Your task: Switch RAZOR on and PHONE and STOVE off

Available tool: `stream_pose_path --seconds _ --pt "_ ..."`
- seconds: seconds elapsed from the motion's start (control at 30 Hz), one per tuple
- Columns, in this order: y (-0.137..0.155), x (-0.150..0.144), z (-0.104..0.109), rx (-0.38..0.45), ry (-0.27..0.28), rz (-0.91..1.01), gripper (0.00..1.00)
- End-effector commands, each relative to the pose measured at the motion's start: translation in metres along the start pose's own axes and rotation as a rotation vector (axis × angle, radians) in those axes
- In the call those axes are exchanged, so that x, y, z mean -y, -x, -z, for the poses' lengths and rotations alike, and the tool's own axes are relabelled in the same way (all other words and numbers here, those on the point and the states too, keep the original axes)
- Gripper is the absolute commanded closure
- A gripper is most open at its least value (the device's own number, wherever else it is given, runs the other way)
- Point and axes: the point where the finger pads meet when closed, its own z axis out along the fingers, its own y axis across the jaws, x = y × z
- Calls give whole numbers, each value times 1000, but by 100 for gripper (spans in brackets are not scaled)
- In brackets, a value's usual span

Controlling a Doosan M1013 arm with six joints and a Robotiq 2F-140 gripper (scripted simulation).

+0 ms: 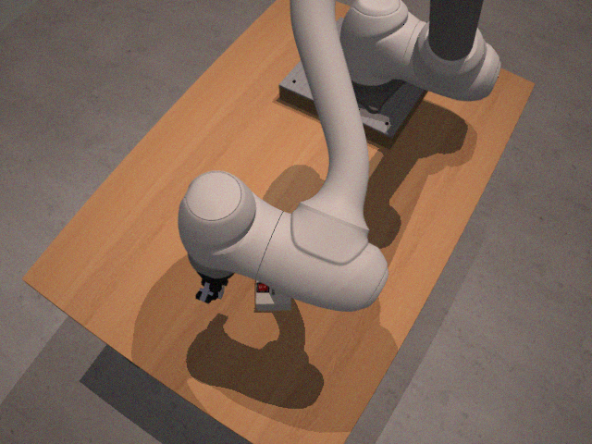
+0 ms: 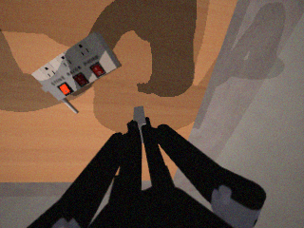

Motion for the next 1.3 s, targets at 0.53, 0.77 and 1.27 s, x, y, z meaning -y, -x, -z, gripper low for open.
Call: stream_pose_path --seconds 0.53,0.77,1.27 --pt "35 104 -50 1 10 550 100" --pt "35 104 -50 2 10 550 100" --pt "35 104 -50 2 10 550 100"
